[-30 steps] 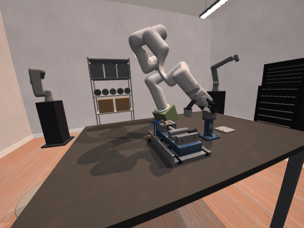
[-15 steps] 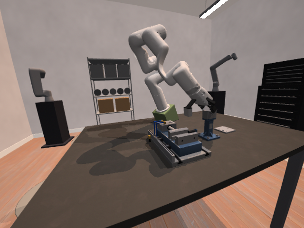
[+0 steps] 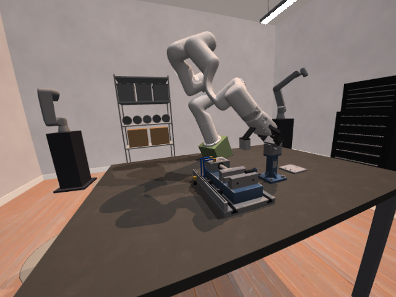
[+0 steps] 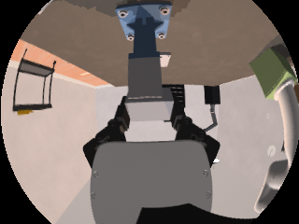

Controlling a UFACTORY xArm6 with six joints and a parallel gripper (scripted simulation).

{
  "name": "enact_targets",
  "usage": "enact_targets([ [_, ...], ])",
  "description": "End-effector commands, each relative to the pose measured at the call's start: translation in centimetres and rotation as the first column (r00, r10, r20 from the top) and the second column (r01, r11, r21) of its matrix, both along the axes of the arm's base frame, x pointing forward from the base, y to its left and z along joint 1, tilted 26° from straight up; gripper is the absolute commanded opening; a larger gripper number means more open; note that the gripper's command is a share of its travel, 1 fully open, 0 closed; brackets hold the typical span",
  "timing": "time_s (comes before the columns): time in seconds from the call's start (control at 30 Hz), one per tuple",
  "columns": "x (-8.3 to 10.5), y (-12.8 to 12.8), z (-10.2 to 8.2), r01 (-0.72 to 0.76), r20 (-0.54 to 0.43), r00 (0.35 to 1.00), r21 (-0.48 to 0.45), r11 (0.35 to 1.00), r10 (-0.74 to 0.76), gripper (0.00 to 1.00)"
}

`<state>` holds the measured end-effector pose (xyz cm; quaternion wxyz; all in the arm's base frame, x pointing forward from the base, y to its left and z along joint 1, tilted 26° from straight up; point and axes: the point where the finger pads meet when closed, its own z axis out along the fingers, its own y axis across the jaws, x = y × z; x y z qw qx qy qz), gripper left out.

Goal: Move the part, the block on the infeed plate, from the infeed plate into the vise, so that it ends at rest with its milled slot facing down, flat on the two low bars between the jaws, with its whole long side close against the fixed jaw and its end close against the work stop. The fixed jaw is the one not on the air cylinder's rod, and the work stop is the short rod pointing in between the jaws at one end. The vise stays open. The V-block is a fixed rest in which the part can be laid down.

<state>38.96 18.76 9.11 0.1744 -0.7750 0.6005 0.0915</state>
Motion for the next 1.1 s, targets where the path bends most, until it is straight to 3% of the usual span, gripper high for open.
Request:
enact_targets([
  [0.0,0.0,0.2,0.4,-0.001,0.003,1.000,0.001,1.000,0.001,0.00],
  [1.07,-0.3,0.6,1.6,-0.001,0.003,1.000,0.001,1.000,0.001,0.00],
])
